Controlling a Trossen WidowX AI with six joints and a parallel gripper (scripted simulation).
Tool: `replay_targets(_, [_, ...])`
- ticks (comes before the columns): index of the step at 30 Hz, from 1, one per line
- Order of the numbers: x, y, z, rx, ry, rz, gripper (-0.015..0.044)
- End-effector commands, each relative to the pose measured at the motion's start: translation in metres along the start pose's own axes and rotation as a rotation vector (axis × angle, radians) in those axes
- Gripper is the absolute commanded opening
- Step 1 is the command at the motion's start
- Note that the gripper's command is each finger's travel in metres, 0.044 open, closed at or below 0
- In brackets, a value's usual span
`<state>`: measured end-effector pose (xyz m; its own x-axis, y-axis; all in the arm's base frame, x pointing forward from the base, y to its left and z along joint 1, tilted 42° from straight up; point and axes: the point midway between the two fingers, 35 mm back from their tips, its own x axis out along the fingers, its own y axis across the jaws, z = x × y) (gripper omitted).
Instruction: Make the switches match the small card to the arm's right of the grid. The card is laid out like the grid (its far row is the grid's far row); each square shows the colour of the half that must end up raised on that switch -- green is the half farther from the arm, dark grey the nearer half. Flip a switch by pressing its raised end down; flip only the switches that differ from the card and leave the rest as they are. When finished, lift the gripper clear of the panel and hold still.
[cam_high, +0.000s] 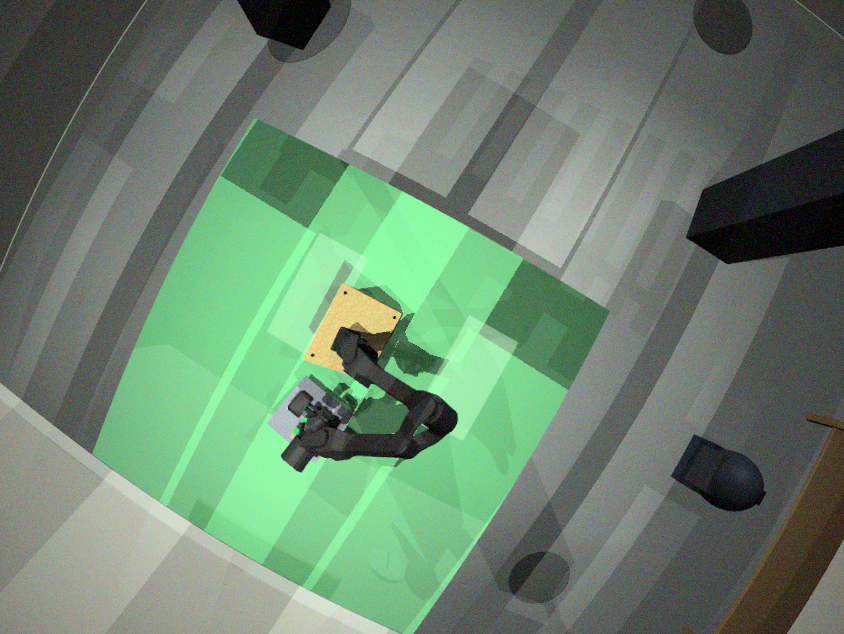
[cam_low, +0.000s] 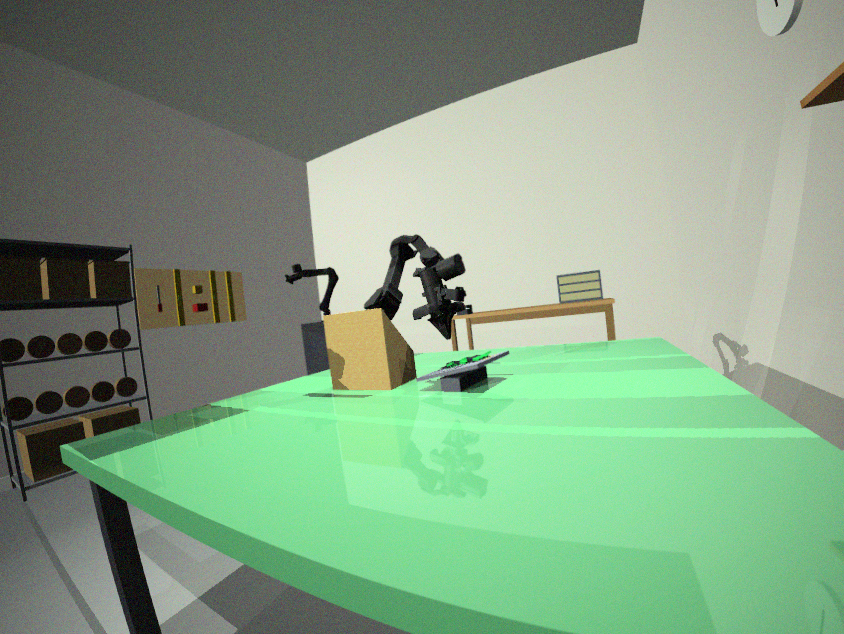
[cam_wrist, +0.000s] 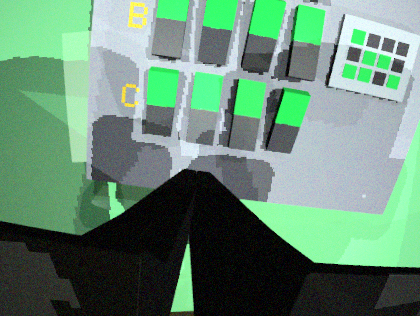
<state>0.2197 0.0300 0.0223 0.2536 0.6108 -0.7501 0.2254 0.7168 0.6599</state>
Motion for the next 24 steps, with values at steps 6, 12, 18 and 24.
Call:
replay_targets(6, [0.036,-0.003,-0.004,-0.001,-0.016,0.006,0.0000])
replay_targets(12, [0.043,-0.003,-0.004,0.000,-0.015,0.007,0.0000])
replay_targets(18, [0.048,-0.003,-0.005,0.000,-0.015,0.007,0.0000])
replay_targets(24, [0.055,-0.003,-0.005,0.000,-0.015,0.007,0.0000])
